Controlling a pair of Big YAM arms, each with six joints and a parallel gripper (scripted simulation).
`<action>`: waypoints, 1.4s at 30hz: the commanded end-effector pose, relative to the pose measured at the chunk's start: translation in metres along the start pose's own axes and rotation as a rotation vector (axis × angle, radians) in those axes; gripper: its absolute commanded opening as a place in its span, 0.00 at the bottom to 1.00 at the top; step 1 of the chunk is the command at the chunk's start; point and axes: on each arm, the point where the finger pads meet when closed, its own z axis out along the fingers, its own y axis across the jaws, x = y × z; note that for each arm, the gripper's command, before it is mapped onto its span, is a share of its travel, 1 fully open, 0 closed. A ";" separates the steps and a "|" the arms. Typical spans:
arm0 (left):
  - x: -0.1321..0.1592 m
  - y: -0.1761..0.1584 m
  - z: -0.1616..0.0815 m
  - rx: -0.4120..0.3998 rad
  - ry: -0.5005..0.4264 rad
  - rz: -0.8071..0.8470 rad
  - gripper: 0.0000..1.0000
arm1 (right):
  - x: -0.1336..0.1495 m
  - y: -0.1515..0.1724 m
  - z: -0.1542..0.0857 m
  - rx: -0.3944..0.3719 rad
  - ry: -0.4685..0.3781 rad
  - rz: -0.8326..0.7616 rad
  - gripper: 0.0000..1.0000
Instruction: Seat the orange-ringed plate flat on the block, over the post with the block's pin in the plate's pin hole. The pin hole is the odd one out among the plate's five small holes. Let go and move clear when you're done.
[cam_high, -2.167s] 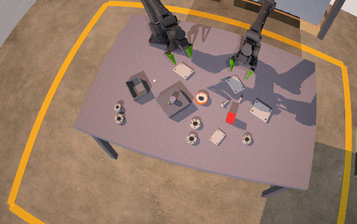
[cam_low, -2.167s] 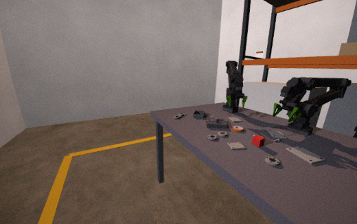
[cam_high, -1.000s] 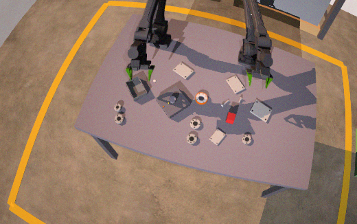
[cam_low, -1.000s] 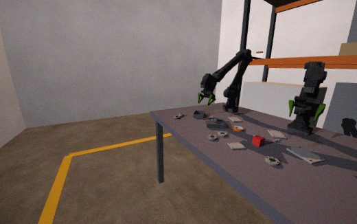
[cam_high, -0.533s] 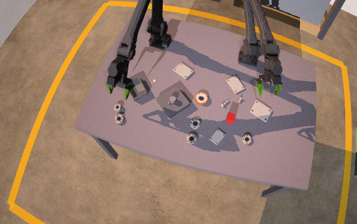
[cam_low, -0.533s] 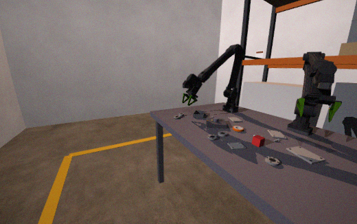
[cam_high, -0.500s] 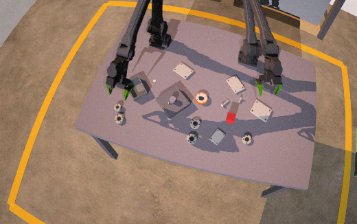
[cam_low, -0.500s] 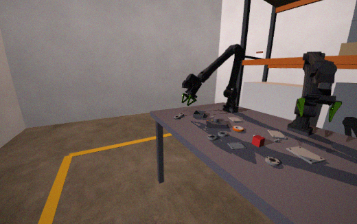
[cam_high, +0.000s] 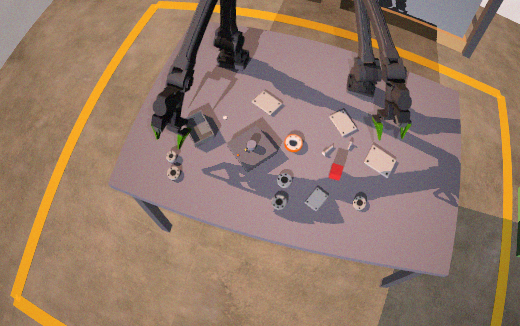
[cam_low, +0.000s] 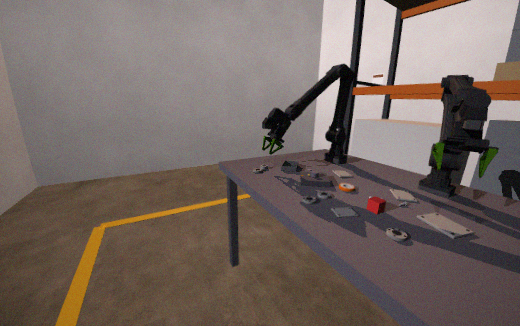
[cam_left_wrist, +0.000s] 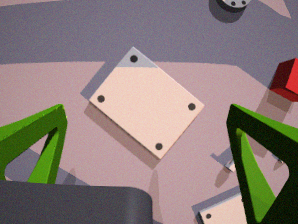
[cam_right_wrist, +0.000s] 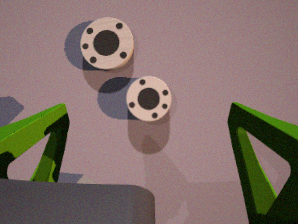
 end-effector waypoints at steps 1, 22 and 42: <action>-0.017 -0.010 -0.010 0.016 -0.039 0.009 1.00 | -0.026 -0.003 0.001 0.005 -0.032 0.015 1.00; 0.050 -0.267 -0.033 0.443 -0.069 0.620 1.00 | -0.018 -0.001 -0.003 0.002 -0.029 0.013 1.00; 0.074 -0.334 -0.036 0.553 -0.055 0.757 1.00 | -0.018 -0.001 -0.003 0.002 -0.029 0.013 1.00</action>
